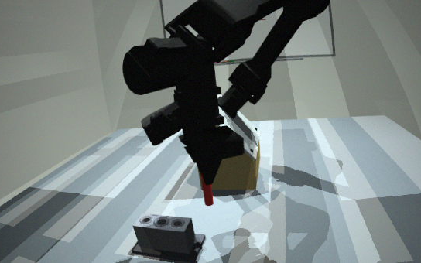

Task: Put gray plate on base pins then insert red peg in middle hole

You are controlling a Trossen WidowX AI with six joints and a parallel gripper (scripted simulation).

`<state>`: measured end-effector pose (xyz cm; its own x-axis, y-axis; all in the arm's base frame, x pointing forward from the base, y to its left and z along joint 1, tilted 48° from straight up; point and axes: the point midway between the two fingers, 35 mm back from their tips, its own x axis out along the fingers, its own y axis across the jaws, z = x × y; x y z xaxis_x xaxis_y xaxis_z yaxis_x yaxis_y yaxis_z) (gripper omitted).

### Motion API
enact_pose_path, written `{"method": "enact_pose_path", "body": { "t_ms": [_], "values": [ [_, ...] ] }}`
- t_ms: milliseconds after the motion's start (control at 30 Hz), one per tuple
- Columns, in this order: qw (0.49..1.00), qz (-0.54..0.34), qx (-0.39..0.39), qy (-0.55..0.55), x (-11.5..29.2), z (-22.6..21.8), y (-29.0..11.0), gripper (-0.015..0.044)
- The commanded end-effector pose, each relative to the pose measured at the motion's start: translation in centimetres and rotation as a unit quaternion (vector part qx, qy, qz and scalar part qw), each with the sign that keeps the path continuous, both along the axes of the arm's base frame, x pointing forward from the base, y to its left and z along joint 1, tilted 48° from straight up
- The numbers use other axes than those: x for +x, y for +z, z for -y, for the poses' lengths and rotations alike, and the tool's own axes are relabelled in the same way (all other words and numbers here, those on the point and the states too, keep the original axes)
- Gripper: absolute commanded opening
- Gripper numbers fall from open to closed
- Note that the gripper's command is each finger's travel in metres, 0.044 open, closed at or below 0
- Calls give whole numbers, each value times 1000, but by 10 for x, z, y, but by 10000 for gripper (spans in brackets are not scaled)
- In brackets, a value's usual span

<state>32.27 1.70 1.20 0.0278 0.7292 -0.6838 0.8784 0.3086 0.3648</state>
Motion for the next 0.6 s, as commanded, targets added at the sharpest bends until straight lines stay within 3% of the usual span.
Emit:
{"method": "enact_pose_path", "body": {
  "t_ms": [0, 567],
  "values": [
    [1000, -1, -1, 1, 7, 9, -11, 0],
    [1000, -2, 3, 2, 24, 40, -51, 0]
  ]
}}
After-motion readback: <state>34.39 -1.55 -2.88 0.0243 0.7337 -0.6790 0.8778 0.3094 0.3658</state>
